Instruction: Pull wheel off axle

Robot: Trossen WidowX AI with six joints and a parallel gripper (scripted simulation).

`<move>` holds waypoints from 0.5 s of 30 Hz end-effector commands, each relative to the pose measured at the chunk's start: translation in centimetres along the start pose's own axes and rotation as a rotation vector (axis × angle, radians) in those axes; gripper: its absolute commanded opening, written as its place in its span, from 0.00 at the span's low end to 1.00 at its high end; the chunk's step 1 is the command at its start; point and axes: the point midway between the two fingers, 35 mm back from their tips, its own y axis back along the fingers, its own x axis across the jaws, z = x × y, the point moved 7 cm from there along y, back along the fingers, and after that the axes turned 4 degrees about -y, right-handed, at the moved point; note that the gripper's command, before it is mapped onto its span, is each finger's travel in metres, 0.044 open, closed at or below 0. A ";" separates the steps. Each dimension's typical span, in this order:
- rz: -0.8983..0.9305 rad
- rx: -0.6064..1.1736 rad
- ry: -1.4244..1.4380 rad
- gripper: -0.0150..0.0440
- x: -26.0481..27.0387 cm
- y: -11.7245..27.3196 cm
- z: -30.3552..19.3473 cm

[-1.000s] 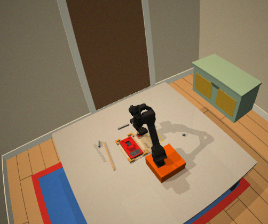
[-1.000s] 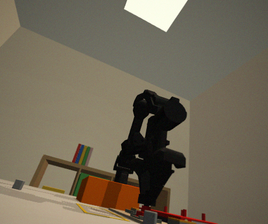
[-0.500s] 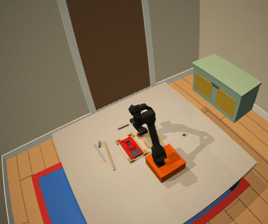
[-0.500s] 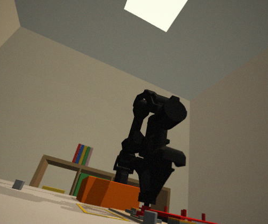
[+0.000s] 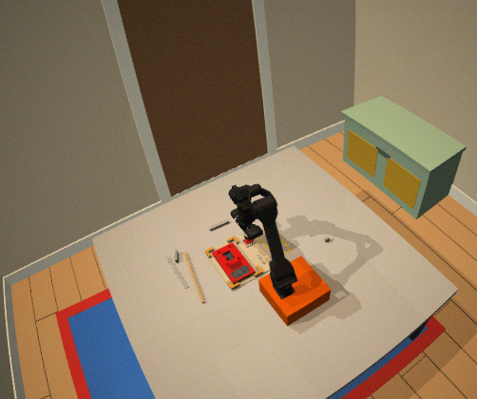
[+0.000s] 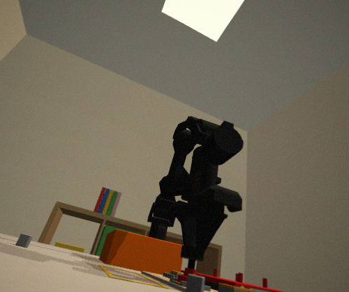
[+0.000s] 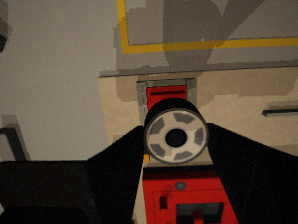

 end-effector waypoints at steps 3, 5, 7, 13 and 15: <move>0.000 -0.002 0.001 0.25 -0.1 0.4 0.0; 0.001 -0.002 0.001 0.25 -0.1 0.5 0.0; 0.001 -0.002 0.001 0.25 -0.1 0.6 0.0; 0.002 -0.002 0.002 0.25 -0.1 0.8 0.0; 0.002 -0.002 0.002 0.25 -0.1 0.8 0.0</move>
